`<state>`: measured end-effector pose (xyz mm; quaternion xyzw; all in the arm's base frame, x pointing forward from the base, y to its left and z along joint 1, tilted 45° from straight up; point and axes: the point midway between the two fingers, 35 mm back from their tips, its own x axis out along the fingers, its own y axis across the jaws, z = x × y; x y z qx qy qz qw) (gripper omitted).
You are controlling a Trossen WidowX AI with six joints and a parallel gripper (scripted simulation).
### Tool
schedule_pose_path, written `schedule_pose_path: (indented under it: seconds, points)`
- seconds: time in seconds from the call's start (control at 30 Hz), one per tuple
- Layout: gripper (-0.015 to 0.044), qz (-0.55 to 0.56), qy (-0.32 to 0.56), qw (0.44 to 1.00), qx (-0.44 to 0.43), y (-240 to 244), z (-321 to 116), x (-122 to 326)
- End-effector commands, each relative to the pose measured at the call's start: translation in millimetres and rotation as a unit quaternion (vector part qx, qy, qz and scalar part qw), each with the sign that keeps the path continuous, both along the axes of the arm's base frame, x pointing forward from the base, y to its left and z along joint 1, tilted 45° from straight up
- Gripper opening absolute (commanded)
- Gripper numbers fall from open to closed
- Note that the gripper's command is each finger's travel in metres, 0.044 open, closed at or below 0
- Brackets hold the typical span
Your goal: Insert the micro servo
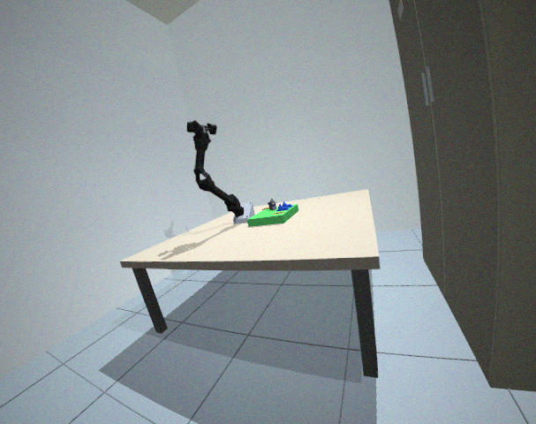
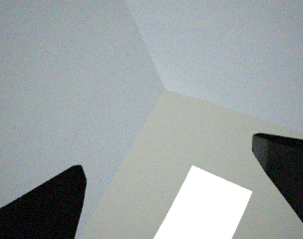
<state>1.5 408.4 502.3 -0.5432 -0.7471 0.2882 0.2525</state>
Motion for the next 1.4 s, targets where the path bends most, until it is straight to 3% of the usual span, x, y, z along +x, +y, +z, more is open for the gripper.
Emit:
schedule_pose_path:
  seconds: [0.0,0.63,1.37]
  points:
    - [0.0440,-0.038,0.028,0.997,-0.053,14.9,-30.6,23.3]
    - [0.0440,-0.198,0.144,0.941,-0.232,31.2,-148.1,116.9]
    - [0.0440,-0.415,0.255,0.758,-0.433,-28.8,-307.0,221.8]
